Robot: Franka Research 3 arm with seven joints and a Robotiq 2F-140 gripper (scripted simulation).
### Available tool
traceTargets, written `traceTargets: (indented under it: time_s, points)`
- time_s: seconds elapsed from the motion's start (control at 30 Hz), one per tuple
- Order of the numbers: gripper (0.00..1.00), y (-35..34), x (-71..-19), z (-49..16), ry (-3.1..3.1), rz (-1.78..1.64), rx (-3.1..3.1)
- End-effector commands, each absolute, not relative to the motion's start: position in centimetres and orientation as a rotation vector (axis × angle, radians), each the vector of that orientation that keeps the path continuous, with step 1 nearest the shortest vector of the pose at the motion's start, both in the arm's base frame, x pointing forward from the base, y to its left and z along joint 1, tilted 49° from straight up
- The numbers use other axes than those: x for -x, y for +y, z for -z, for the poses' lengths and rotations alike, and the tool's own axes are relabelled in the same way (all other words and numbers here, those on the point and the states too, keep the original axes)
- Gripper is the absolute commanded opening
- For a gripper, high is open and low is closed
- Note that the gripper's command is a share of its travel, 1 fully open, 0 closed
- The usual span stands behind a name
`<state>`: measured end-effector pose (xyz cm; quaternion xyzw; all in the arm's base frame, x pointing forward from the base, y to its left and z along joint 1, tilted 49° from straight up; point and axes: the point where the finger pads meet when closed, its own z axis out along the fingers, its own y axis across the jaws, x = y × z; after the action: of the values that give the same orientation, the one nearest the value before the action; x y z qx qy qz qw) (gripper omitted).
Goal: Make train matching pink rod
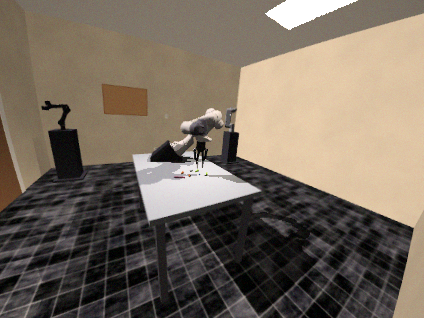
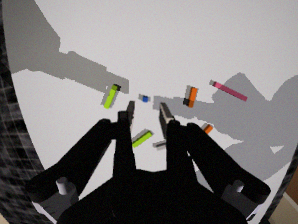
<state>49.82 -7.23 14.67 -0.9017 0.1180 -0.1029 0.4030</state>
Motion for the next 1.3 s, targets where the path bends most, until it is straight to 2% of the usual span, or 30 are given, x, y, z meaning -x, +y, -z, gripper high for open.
traceTargets:
  time_s: [0.0, 1.27]
  points:
    - [0.15, -7.19, -49.81, -14.85, 0.34, 0.237, 2.264]
    - [0.15, -6.74, -50.01, -14.45, 0.347, 0.233, 2.263]
